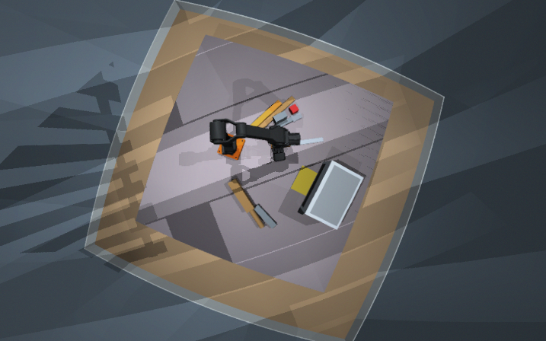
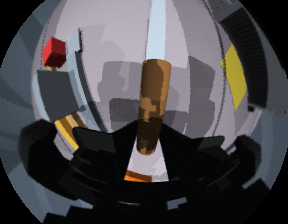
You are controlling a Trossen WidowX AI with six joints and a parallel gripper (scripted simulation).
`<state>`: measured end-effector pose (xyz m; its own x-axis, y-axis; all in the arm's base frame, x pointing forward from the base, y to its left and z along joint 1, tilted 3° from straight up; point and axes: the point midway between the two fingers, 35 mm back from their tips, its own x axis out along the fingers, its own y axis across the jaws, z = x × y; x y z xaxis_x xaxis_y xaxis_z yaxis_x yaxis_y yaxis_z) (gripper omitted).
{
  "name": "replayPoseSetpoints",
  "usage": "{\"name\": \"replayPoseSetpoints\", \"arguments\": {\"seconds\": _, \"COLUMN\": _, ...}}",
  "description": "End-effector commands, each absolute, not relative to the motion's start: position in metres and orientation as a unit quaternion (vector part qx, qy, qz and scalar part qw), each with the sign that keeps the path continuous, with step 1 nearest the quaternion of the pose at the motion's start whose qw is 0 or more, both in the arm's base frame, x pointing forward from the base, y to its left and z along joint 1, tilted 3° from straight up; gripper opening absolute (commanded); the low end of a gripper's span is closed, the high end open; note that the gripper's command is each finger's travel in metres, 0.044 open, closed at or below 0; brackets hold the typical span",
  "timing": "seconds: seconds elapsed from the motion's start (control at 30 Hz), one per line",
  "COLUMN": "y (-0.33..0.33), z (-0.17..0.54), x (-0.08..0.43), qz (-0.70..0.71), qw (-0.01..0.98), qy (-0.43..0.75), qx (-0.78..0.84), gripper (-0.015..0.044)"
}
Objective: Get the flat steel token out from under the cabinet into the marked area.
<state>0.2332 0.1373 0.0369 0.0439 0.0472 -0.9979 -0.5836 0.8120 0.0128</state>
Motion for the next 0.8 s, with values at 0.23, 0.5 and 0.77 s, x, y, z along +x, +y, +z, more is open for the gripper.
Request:
{"name": "replayPoseSetpoints", "arguments": {"seconds": 0.23, "y": 0.126, "z": 0.037, "x": 0.237, "qz": 0.228, "qw": 0.693, "qy": 0.652, "qx": -0.205, "gripper": 0.0000}}
{"name": "replayPoseSetpoints", "arguments": {"seconds": 0.5, "y": 0.118, "z": 0.037, "x": 0.240, "qz": 0.228, "qw": 0.693, "qy": 0.652, "qx": -0.206, "gripper": 0.0000}}
{"name": "replayPoseSetpoints", "arguments": {"seconds": 0.77, "y": 0.110, "z": 0.037, "x": 0.243, "qz": 0.228, "qw": 0.693, "qy": 0.652, "qx": -0.206, "gripper": 0.0000}}
